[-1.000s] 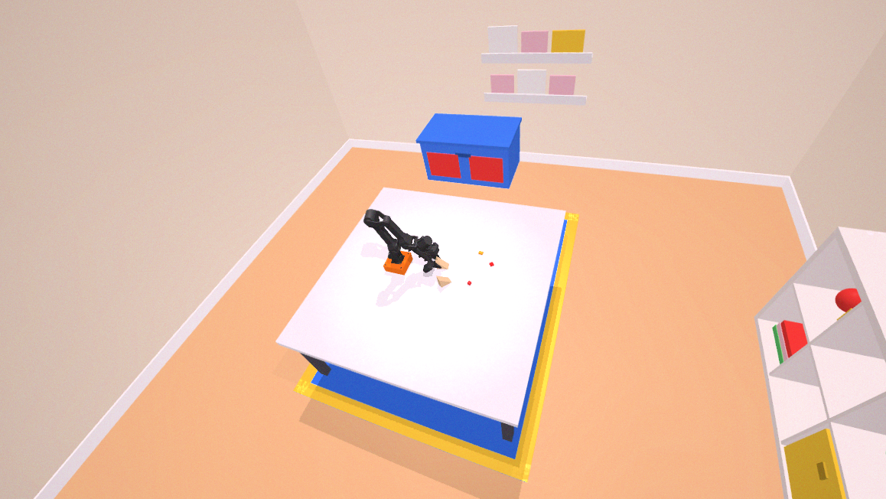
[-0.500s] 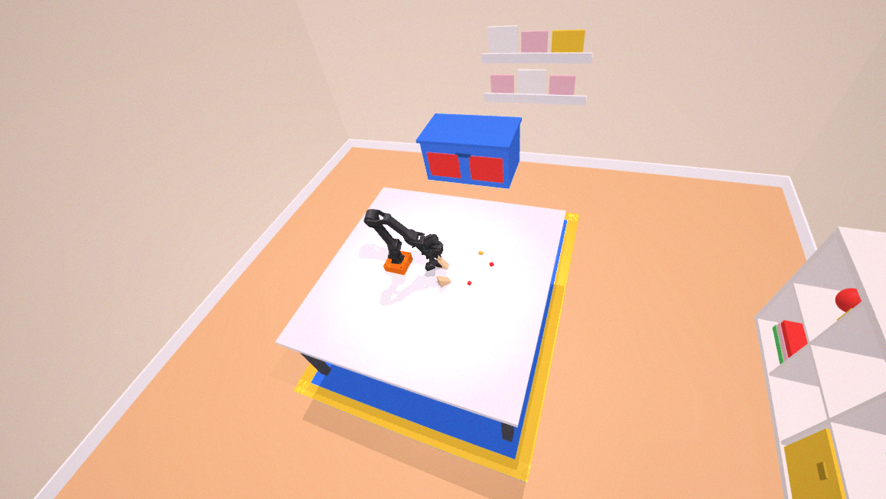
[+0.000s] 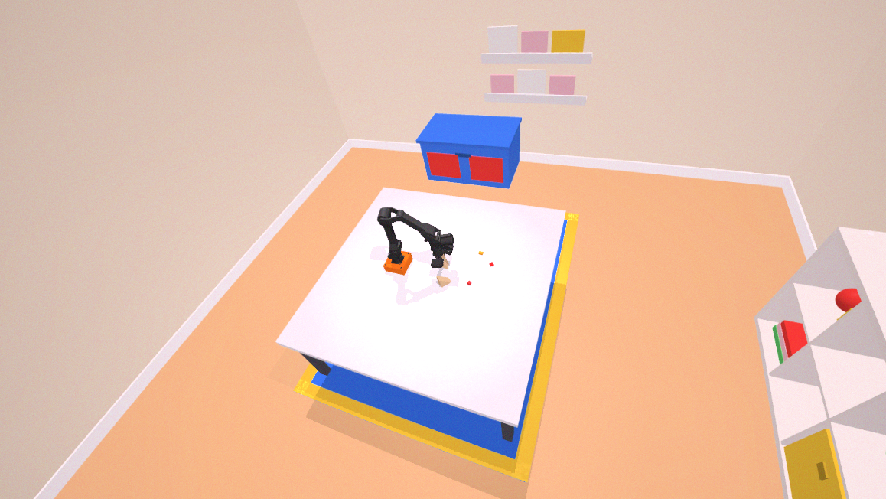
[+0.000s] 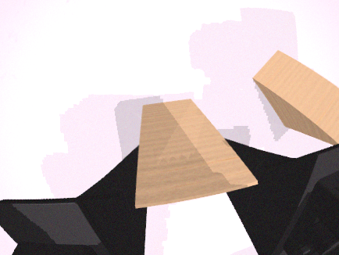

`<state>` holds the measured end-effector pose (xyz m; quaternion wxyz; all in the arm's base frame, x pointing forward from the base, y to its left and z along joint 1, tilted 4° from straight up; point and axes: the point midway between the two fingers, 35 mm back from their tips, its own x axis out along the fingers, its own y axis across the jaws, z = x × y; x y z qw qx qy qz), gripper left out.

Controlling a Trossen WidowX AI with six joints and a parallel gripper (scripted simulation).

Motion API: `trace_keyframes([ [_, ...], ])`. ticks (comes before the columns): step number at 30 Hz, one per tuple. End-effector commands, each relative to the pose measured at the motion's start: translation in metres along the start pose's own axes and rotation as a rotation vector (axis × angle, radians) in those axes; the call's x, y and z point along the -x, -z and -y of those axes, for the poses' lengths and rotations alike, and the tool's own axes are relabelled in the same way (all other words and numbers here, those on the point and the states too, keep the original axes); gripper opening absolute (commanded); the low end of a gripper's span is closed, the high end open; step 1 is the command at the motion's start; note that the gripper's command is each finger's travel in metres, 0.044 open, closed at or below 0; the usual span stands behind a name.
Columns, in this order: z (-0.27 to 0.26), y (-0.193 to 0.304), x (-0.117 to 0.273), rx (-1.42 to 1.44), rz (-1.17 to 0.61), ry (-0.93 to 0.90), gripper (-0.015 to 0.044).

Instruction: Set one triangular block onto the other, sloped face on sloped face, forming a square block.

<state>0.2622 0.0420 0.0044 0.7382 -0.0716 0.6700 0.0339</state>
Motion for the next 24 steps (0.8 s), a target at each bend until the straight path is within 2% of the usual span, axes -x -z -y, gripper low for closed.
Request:
trace_keyframes([
  [1,0.0,-0.007,0.003,-0.005,-0.085,-0.003,0.0],
  [24,0.0,-0.05,0.001,-0.005,-0.682,-0.006,0.0],
])
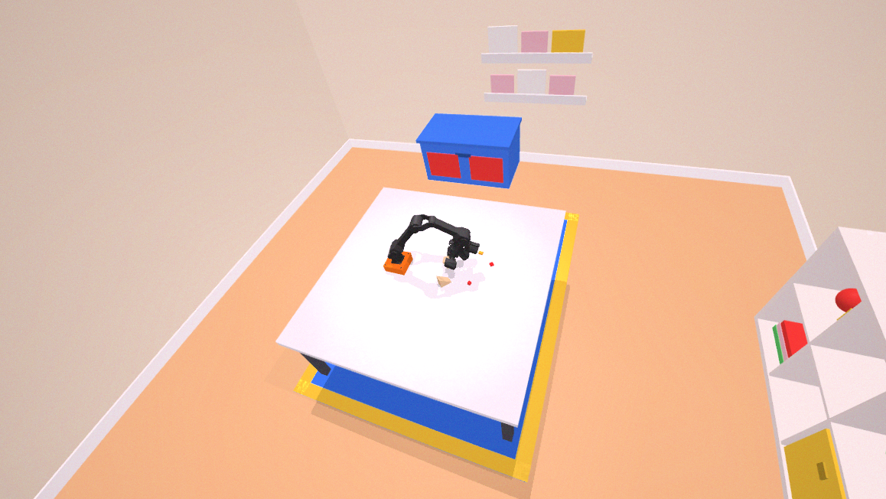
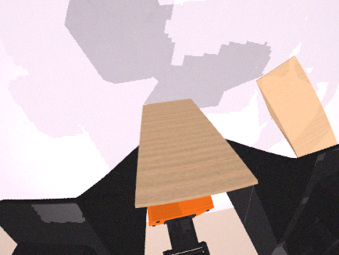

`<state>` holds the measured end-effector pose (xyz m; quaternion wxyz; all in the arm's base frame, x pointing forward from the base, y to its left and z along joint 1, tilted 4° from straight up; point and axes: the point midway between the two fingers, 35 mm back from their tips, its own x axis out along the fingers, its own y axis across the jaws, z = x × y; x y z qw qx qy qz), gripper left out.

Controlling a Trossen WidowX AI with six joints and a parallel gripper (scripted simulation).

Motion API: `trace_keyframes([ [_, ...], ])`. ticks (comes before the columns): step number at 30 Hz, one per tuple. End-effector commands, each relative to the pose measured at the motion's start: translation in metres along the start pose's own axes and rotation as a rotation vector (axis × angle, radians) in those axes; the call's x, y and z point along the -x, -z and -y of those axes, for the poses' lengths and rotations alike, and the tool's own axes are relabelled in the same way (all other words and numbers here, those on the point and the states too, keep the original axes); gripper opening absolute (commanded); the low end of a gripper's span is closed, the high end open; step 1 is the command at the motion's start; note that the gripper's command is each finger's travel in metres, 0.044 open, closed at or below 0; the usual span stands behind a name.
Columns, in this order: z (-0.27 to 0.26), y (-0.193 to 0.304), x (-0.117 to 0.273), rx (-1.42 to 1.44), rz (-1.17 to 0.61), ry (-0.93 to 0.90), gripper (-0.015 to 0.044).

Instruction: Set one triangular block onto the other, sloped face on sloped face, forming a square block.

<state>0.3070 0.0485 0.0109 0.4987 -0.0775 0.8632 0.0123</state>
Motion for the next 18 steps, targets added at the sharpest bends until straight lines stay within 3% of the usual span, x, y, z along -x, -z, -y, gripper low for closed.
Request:
trace_keyframes([
  [1,-0.0002,-0.0062,0.0025,-0.005,-0.084,-0.004,0.0],
  [2,0.0,-0.0018,0.0007,0.0,-0.025,0.0,0.0026],
  [18,0.0,-0.0018,0.0007,0.0,-0.025,0.0,0.044],
])
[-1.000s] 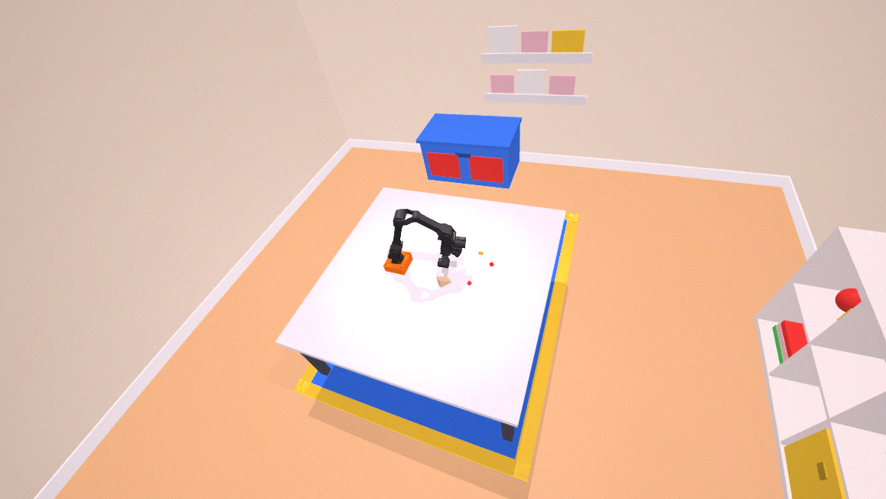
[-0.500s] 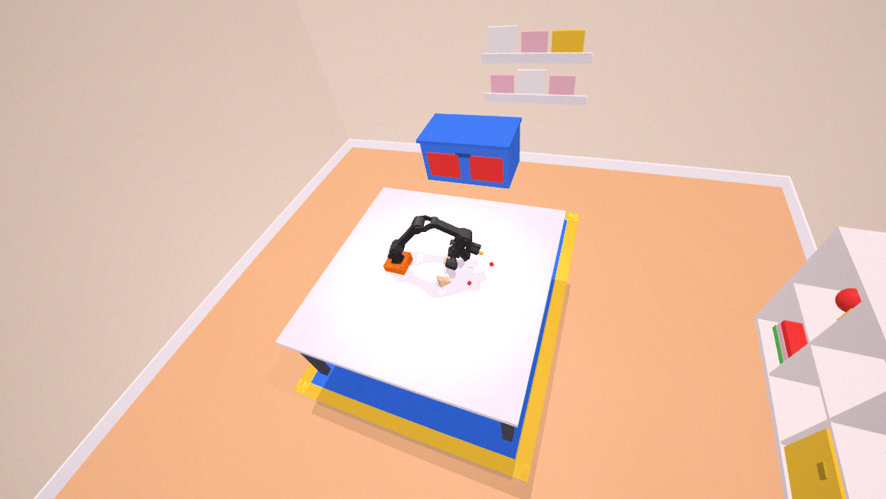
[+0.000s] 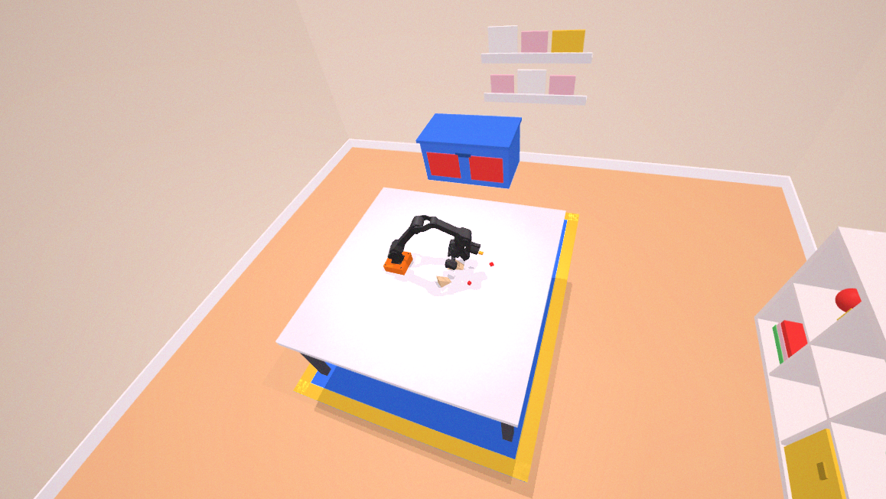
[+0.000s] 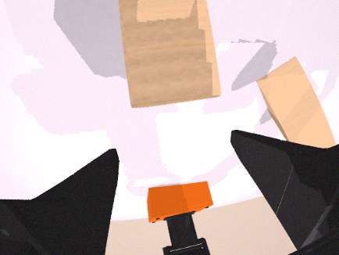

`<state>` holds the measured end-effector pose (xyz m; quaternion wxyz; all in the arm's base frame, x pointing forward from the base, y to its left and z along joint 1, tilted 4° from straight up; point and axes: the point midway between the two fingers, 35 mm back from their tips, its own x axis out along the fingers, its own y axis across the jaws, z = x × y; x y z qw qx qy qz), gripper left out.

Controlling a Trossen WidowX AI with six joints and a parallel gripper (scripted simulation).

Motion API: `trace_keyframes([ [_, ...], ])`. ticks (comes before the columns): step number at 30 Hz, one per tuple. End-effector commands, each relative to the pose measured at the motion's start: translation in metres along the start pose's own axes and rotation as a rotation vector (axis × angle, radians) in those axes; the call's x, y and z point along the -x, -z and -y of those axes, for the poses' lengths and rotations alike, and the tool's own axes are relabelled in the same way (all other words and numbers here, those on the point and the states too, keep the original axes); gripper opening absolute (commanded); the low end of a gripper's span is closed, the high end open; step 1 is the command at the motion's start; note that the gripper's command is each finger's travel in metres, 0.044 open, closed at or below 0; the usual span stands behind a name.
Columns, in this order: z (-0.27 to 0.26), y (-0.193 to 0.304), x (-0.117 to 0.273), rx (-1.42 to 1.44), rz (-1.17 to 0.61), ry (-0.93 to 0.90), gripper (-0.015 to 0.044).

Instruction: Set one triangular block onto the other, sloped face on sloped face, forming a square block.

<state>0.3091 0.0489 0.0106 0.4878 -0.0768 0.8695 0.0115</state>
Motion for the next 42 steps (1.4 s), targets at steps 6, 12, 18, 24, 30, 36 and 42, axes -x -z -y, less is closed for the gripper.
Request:
trace_keyframes([
  [6,0.0,0.0,0.0,0.001,0.0,0.001,0.044],
  [12,0.0,0.033,0.056,0.003,0.135,-0.005,0.044],
  [18,0.0,0.058,0.085,0.004,0.217,-0.009,0.044],
  [24,0.002,0.018,0.093,0.005,0.245,-0.008,0.044],
  [30,0.004,-0.03,0.093,0.005,0.255,-0.008,0.044],
  [36,0.004,-0.036,0.076,0.004,0.236,-0.006,0.044],
  [42,0.003,-0.045,0.034,0.001,0.188,-0.002,0.044],
])
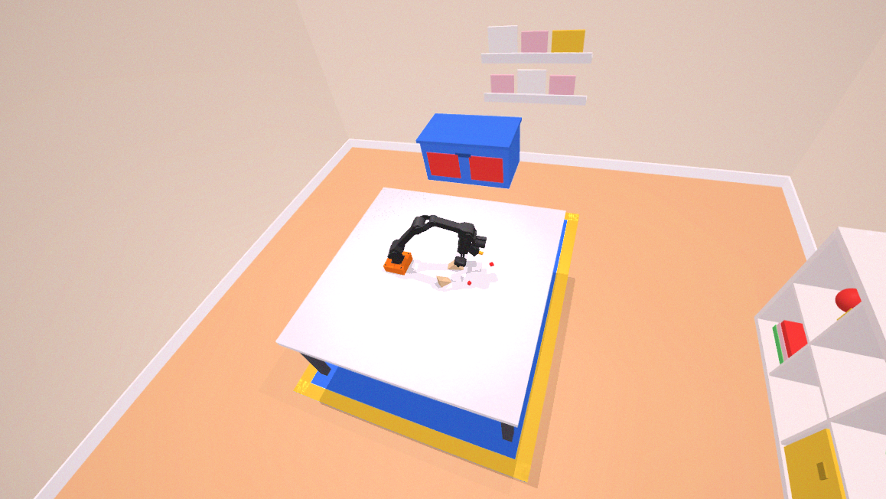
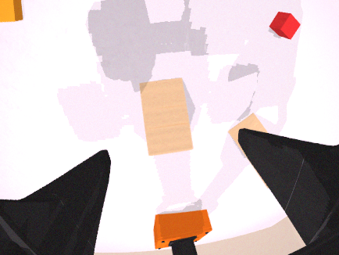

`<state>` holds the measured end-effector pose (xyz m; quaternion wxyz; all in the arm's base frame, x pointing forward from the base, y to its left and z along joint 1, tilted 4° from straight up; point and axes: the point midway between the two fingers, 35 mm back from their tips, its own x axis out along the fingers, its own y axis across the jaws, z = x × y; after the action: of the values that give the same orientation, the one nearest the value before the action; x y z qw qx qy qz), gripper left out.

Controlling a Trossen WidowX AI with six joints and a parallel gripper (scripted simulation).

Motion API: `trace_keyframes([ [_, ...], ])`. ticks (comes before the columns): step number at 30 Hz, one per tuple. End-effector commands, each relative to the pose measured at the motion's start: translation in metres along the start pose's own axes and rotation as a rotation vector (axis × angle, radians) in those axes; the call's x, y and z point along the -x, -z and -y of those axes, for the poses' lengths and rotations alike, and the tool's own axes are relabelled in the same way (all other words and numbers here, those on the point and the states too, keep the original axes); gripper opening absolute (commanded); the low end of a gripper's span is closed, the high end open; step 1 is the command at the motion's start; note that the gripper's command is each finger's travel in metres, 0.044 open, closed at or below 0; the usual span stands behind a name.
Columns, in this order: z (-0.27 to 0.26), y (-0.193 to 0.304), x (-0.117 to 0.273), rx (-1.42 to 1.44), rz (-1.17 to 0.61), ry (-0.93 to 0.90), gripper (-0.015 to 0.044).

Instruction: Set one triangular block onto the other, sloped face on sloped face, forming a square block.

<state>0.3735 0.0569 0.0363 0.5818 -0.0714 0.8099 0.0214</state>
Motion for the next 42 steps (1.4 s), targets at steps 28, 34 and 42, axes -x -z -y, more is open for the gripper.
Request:
trace_keyframes([
  [28,-0.002,0.008,-0.061,0.005,-0.078,0.007,0.0178],
  [34,-0.002,0.008,-0.061,0.005,-0.078,0.007,0.0137],
  [42,-0.002,0.01,-0.05,0.005,-0.073,0.007,0.0],
])
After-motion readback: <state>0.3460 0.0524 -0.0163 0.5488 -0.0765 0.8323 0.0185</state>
